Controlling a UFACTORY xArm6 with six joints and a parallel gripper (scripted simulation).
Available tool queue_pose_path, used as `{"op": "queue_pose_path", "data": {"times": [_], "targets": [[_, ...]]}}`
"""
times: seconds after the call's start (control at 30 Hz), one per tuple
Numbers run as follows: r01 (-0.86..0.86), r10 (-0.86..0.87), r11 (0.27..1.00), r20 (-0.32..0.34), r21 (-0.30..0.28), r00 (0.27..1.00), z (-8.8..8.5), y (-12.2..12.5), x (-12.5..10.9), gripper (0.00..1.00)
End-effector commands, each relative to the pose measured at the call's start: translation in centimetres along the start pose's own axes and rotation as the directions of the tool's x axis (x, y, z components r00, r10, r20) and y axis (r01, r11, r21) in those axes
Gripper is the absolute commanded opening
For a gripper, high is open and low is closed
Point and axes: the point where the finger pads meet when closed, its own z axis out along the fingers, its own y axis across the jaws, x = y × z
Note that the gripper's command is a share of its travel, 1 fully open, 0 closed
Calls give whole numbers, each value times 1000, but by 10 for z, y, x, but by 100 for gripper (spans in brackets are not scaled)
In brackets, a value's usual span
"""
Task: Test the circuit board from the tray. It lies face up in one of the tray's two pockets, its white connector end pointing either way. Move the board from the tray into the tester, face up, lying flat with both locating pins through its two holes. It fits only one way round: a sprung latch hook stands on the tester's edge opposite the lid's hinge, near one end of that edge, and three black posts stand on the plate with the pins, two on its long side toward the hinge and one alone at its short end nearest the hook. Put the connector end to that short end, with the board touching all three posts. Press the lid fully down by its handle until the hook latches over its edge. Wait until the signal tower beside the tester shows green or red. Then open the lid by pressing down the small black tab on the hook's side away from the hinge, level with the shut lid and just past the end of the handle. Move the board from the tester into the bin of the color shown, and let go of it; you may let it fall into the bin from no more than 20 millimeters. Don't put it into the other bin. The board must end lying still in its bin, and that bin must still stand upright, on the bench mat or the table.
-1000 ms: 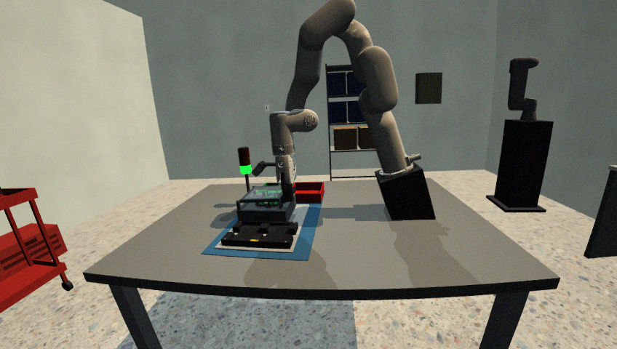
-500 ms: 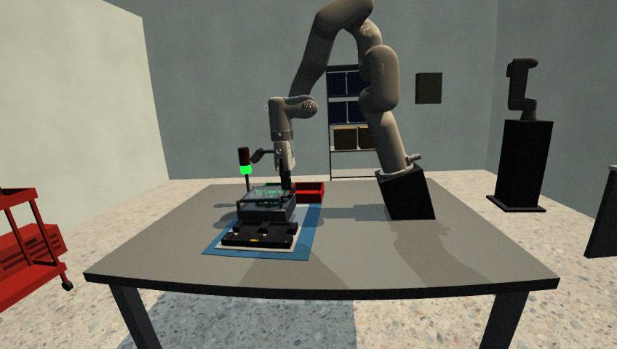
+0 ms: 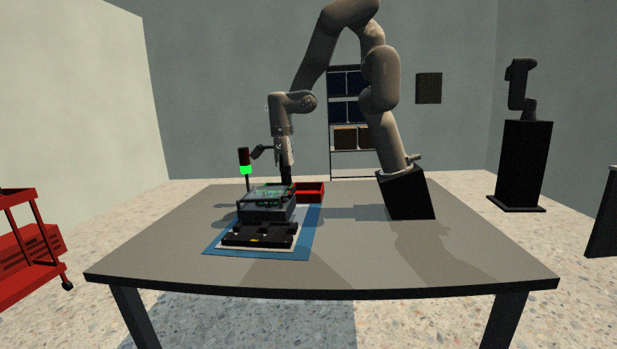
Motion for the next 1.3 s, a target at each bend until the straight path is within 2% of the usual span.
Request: {"op": "queue_pose_path", "data": {"times": [0.0, 0.27, 0.63, 1.07, 1.13, 1.27], "targets": [[2, -2, 1000, -4, 1, 1000, -1, 0, 1, 0], [67, -67, 998, -4, 1, 998, -1, 0, 1, 0], [280, -280, 960, -4, 0, 960, -1, 0, 1, 0], [640, -640, 769, -4, -1, 769, -1, 0, 1, 0], [640, -640, 769, -4, -1, 769, -1, 0, 1, 0], [751, -751, 661, -3, -2, 661, -1, 0, 1, 0]]}}
